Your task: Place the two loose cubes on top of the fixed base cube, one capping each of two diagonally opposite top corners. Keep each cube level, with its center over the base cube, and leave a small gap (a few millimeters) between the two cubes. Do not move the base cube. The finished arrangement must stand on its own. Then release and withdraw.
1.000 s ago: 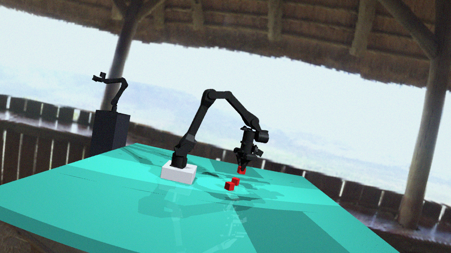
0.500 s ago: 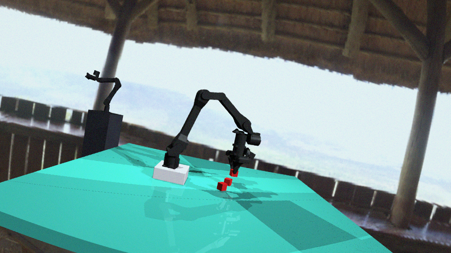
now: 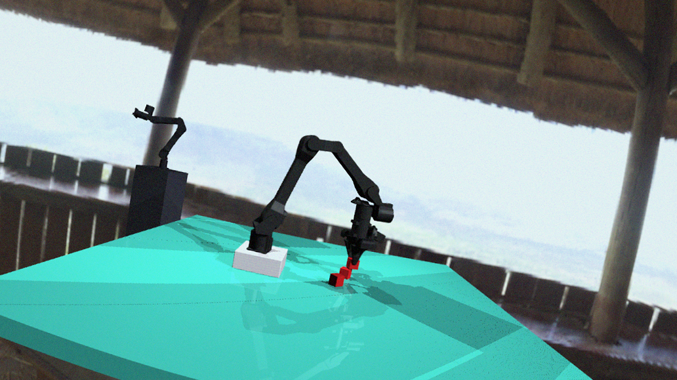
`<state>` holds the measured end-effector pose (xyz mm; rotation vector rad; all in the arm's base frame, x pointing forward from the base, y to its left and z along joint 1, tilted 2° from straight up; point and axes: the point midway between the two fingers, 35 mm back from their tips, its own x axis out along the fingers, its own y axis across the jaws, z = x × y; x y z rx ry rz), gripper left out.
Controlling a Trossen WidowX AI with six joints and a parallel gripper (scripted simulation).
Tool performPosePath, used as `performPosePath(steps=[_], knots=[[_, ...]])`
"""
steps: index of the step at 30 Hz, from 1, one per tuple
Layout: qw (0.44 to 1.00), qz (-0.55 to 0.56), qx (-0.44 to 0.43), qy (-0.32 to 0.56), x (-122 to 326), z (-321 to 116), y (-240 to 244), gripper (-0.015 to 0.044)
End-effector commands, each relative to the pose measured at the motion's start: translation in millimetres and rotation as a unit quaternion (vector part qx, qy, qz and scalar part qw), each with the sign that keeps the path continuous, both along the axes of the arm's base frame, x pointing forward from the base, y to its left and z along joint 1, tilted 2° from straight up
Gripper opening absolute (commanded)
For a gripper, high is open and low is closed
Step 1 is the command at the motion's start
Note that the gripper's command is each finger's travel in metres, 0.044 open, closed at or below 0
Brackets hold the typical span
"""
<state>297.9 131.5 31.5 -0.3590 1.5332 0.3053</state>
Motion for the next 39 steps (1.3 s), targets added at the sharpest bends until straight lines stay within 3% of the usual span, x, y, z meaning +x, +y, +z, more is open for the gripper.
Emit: performPosePath(steps=[1, 14, 18, 39], knots=[[1.000, 0.001, 0.001, 0.000, 0, -2, 0, 0.0105], [1.000, 0.001, 0.001, 0.000, 0, -2, 0, 0.0105], [1.000, 0.001, 0.001, 0.000, 0, -2, 0, 0.0205], [1.000, 0.000, 0.000, 0.000, -1, 26, 1, 0.0205]])
